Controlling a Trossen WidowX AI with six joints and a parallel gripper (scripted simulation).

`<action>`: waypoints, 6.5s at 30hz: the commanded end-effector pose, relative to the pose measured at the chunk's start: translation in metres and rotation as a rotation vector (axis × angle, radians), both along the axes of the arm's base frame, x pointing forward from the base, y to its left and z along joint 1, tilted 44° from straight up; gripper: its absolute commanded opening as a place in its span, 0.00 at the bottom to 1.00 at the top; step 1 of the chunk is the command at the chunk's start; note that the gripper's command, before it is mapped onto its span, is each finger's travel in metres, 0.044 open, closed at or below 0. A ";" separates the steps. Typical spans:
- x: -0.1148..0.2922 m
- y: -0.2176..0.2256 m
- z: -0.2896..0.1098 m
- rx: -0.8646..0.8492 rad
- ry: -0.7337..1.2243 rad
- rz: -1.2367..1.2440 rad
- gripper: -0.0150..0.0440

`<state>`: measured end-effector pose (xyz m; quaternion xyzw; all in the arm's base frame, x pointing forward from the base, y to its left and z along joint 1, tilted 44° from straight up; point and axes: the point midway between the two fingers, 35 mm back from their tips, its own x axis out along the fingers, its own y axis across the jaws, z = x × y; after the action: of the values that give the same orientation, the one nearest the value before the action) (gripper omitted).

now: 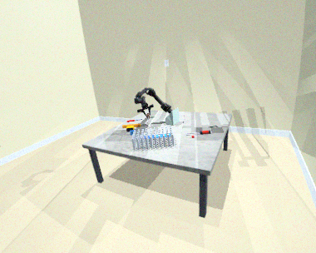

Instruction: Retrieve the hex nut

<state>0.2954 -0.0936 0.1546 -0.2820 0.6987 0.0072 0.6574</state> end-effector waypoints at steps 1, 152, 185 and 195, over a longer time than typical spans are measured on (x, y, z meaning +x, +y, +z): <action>0.001 0.001 -0.004 0.001 0.006 -0.009 0.25; -0.140 0.362 -0.334 -0.143 -1.018 -1.135 0.25; -0.144 0.340 -0.362 -0.143 -1.019 -1.135 0.25; -0.145 0.333 -0.369 -0.143 -1.019 -1.135 0.25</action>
<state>0.1497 0.2419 -0.2126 0.1123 0.3469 -0.5109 0.7785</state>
